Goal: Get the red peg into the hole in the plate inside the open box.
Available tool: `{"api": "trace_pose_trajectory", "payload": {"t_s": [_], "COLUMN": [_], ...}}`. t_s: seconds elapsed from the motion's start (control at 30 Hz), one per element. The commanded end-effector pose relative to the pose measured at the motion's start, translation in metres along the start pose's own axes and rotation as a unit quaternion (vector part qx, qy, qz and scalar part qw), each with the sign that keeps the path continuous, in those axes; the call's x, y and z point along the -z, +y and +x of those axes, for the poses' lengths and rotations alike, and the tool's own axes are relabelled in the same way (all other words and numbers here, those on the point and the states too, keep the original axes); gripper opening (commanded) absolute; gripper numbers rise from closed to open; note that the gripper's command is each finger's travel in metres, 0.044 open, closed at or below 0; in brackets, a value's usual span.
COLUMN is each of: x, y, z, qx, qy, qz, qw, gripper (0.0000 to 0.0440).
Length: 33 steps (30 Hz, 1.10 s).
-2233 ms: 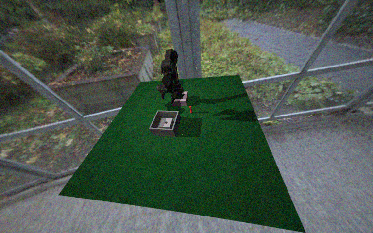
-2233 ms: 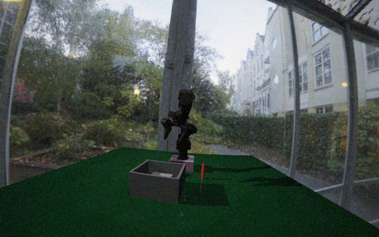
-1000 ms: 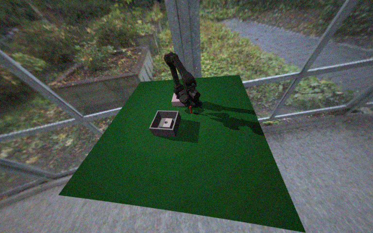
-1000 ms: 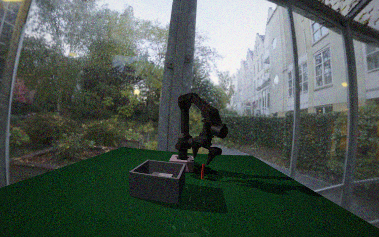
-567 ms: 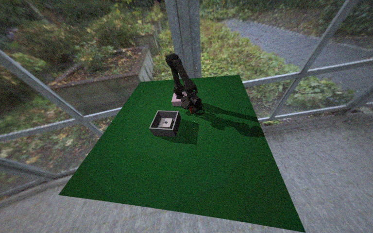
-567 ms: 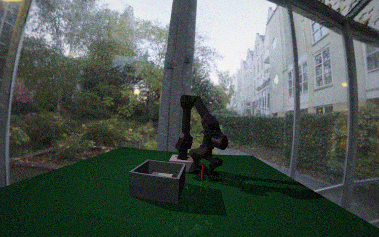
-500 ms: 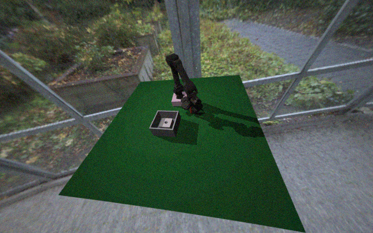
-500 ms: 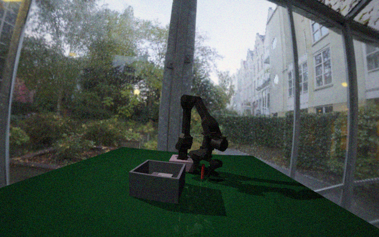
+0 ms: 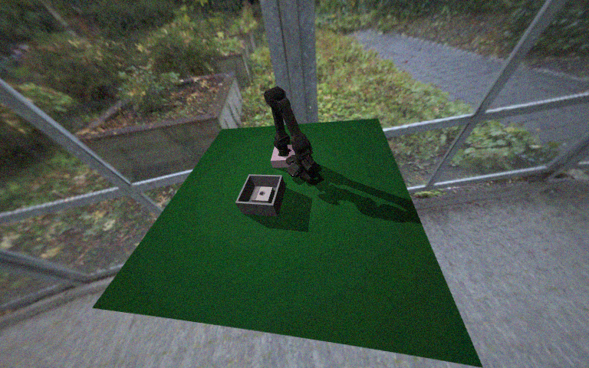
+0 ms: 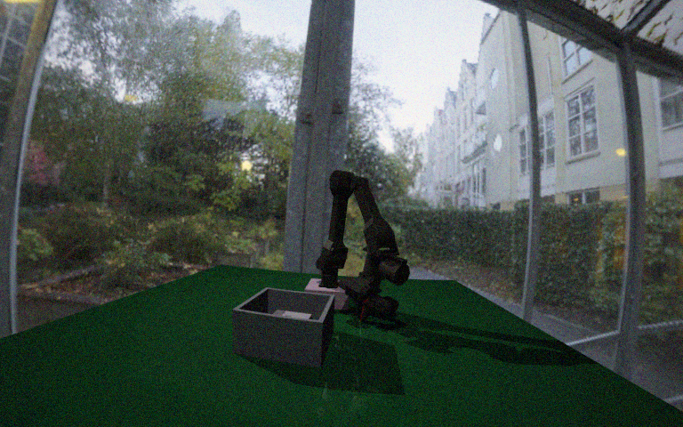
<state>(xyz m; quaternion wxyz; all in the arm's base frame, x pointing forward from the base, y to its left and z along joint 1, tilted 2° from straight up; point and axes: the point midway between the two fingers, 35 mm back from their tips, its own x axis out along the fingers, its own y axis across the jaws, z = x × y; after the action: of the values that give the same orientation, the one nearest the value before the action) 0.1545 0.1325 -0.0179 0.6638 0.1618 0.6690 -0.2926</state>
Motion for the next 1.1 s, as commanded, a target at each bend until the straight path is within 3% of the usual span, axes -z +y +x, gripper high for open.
{"api": "trace_pose_trajectory", "payload": {"t_s": [0.0,0.63,1.07], "x": [0.002,-0.037,-0.081], "y": [-0.008,-0.002,-0.005], "z": [0.006,-0.071,-0.119], "qx": [0.031,0.003,-0.019], "qy": [0.005,-0.067,-0.105], "qz": [-0.001,0.001,0.068], "qw": [1.000,0.998,0.992], "gripper": [0.0000,0.0000,0.0000]}}
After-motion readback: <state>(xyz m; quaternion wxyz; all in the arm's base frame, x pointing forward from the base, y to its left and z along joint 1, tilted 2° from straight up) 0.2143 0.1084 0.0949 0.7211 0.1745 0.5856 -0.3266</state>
